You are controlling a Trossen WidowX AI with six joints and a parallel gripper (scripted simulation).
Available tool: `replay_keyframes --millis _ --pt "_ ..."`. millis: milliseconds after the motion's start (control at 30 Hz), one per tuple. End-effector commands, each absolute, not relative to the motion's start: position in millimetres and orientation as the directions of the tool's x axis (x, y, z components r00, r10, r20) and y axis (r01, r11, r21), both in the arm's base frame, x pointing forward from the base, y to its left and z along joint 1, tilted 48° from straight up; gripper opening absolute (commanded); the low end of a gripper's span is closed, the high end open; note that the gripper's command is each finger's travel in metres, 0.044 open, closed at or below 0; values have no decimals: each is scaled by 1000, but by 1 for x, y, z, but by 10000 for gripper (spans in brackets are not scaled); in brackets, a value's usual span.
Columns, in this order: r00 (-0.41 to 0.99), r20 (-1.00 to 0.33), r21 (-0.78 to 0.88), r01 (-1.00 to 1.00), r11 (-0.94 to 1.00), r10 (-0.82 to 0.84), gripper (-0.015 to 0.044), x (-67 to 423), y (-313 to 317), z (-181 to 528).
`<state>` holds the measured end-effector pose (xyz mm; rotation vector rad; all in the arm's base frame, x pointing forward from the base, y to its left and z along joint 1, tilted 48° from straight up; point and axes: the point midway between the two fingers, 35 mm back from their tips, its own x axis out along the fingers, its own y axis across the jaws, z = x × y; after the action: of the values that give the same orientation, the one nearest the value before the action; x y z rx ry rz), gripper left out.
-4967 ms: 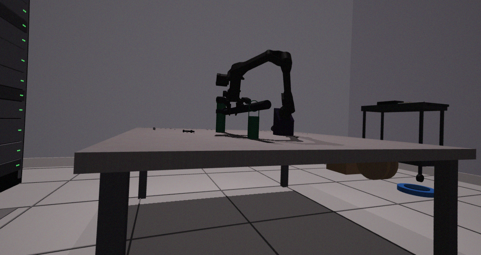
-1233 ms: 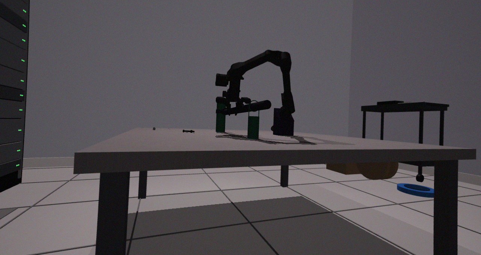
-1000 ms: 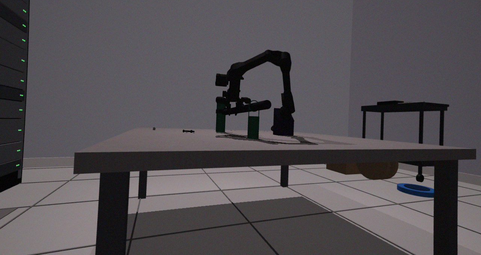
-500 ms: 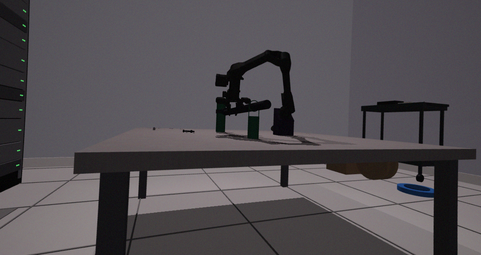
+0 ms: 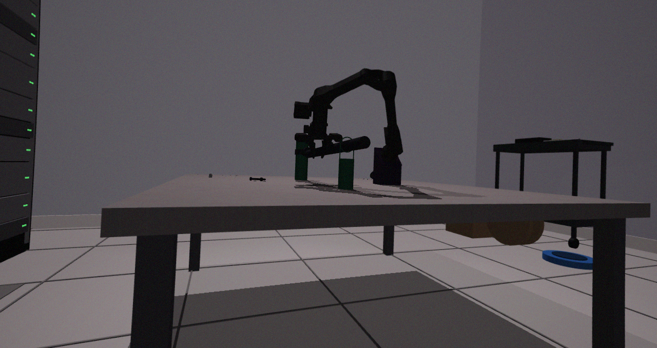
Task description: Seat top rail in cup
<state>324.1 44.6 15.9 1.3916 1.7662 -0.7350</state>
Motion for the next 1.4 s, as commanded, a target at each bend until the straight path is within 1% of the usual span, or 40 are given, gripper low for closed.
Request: replay_keyframes --millis 0,1233,1267,1367 --pt "-105 -844 24 972 232 526 0 327 35 16" --pt "-105 -844 24 972 232 526 0 335 27 17" --pt "-146 -824 4 965 262 548 0 325 44 17" --pt "-146 -824 4 965 262 548 0 325 44 17"
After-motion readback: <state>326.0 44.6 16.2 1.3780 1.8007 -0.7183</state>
